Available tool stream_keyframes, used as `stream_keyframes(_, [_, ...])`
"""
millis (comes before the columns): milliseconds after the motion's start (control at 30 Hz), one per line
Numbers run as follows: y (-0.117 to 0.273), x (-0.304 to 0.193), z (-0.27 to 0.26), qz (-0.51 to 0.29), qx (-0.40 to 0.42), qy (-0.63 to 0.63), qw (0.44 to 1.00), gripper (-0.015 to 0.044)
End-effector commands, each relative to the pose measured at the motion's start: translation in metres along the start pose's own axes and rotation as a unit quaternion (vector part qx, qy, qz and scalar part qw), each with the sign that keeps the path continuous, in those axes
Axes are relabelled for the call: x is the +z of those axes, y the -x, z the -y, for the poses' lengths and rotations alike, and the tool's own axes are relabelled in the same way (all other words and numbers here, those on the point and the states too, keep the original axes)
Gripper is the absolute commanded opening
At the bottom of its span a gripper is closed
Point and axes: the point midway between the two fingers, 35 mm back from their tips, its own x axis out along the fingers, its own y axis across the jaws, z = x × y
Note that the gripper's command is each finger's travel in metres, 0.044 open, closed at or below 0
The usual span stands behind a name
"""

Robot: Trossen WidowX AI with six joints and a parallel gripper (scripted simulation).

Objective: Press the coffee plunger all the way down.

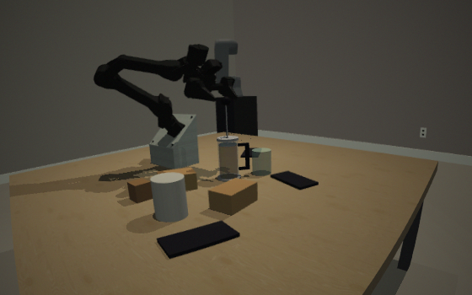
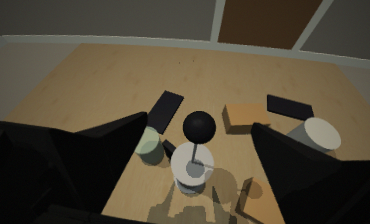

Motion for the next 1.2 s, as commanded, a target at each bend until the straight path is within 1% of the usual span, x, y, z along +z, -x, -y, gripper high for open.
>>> stream_keyframes(0, [-0.005,-0.001,0.000,0.001,0.001,0.005,1.000,0.0440])
stream_keyframes(67, [-0.006,-0.001,0.001,0.001,0.000,0.005,1.000,0.0440])
stream_keyframes(433, [-0.006,-0.001,0.001,0.001,0.000,0.005,1.000,0.0151])
stream_keyframes(633, [-0.006,-0.001,0.001,0.001,0.000,0.005,1.000,0.0112])
stream_keyframes(1167, [-0.017,-0.012,-0.004,-0.002,0.002,0.004,1.000,0.0112])
